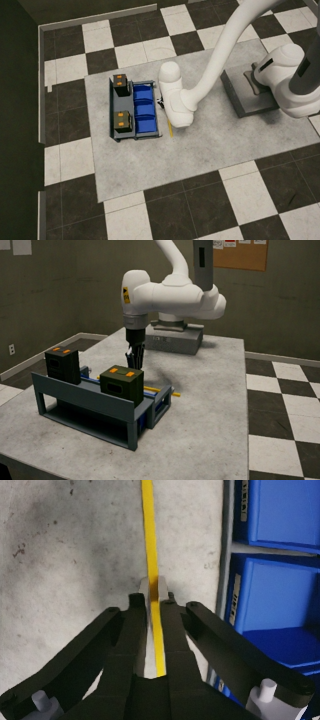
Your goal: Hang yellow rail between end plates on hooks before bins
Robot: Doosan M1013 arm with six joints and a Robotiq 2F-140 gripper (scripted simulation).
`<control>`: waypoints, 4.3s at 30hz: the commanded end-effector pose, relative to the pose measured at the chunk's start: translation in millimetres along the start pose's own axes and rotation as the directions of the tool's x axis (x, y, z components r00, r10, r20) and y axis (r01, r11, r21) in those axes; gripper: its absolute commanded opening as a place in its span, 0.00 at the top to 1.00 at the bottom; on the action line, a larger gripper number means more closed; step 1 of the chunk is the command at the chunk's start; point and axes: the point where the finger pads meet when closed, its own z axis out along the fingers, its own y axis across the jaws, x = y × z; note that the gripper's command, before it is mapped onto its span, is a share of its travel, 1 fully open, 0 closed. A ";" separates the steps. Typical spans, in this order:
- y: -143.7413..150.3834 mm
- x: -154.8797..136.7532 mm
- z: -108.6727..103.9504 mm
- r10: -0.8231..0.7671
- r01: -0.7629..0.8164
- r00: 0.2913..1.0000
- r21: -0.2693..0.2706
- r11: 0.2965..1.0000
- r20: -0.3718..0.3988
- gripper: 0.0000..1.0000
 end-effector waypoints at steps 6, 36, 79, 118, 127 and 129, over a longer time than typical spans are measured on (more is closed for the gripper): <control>0.0 0.1 -0.1 0.000 0.000 1.000 0.000 1.000 0.000 0.90; 24.3 -8.3 -70.6 0.045 -0.045 0.999 0.000 0.999 0.000 0.90; 31.8 -10.9 -92.5 0.045 -0.045 0.999 0.000 0.999 0.000 0.90; 38.7 -10.4 -83.1 0.045 -0.045 0.999 0.000 0.999 0.000 0.90; 41.0 -10.5 -82.6 0.045 -0.045 0.999 0.000 0.999 0.000 0.90; 41.0 -10.5 -82.6 0.045 -0.045 0.999 0.000 0.999 0.000 0.90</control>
